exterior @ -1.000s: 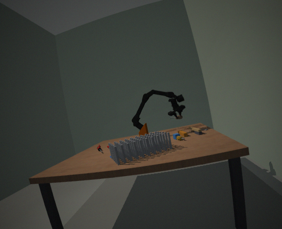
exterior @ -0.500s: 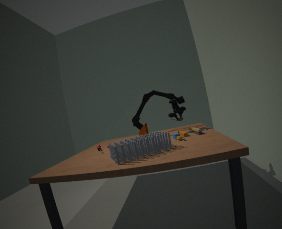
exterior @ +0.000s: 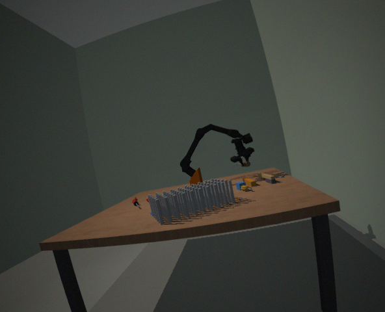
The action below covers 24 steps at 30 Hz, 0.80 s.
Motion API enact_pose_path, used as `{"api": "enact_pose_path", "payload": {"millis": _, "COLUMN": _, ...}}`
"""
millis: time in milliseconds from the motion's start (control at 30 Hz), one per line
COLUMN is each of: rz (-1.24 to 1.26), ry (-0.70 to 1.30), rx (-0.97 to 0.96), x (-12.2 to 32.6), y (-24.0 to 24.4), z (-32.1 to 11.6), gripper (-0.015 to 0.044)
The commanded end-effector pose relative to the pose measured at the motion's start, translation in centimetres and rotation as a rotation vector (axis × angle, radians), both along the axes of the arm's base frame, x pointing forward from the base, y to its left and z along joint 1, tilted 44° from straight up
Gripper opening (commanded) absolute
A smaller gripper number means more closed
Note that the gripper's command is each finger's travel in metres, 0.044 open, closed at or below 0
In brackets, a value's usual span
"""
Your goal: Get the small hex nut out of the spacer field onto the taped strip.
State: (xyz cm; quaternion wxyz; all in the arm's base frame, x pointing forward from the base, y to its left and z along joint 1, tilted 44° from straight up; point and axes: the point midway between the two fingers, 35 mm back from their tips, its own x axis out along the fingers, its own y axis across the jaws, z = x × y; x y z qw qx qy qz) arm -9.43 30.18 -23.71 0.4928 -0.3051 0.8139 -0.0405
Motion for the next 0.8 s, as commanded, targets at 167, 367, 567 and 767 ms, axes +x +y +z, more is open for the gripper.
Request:
{"api": "enact_pose_path", "payload": {"millis": 167, "rz": -0.005, "ry": 0.004, "rx": -0.002, "x": -0.1, "y": -0.8, "z": -0.9, "gripper": 0.0}}
{"api": "enact_pose_path", "payload": {"millis": 367, "rz": -0.005, "ry": 0.004, "rx": -0.002, "x": 0.0, "y": -1.2, "z": -1.3, "gripper": 0.0}}
{"api": "enact_pose_path", "payload": {"millis": 567, "rz": -0.005, "ry": 0.004, "rx": -0.002, "x": 0.0, "y": -1.7, "z": -1.8, "gripper": 0.0}}
{"api": "enact_pose_path", "payload": {"millis": 767, "rz": -0.005, "ry": 0.004, "rx": -0.002, "x": 0.0, "y": -2.2, "z": -2.3, "gripper": 0.0}}
